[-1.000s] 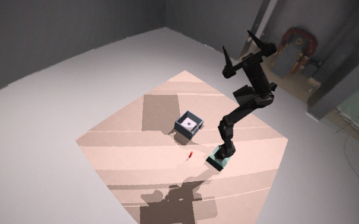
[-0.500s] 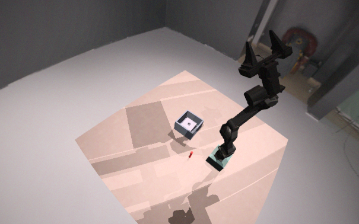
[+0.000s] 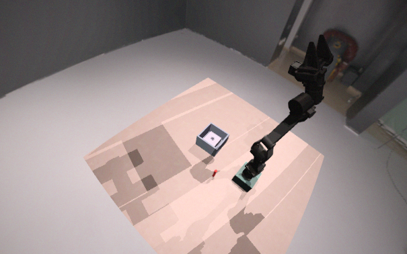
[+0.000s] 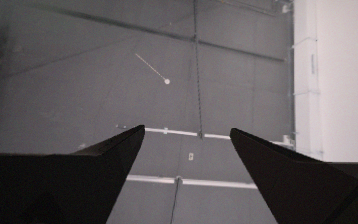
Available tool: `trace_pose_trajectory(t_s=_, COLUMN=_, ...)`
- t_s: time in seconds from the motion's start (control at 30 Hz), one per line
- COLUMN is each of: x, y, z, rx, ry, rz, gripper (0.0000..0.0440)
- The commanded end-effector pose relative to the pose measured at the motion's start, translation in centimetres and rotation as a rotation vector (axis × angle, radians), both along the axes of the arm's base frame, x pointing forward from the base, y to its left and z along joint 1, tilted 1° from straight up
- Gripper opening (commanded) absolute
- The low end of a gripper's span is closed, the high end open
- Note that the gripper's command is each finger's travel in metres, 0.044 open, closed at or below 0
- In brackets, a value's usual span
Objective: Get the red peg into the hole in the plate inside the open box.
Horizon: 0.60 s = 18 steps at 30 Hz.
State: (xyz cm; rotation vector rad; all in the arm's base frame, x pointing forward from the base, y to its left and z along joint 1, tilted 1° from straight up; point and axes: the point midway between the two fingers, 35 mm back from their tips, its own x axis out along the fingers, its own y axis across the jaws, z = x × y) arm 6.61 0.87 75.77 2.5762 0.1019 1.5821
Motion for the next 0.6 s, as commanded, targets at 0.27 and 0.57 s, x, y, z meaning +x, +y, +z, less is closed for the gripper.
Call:
trace_pose_trajectory(t_s=0.27, x=-1.4, y=-5.9, z=-0.1, rx=0.278, ry=-0.082, rz=0.290, gripper=0.0440)
trace_pose_trajectory(t_s=0.57, x=-1.1, y=-10.8, z=-1.2, rx=0.499, ry=-0.136, rz=0.504, gripper=0.0440)
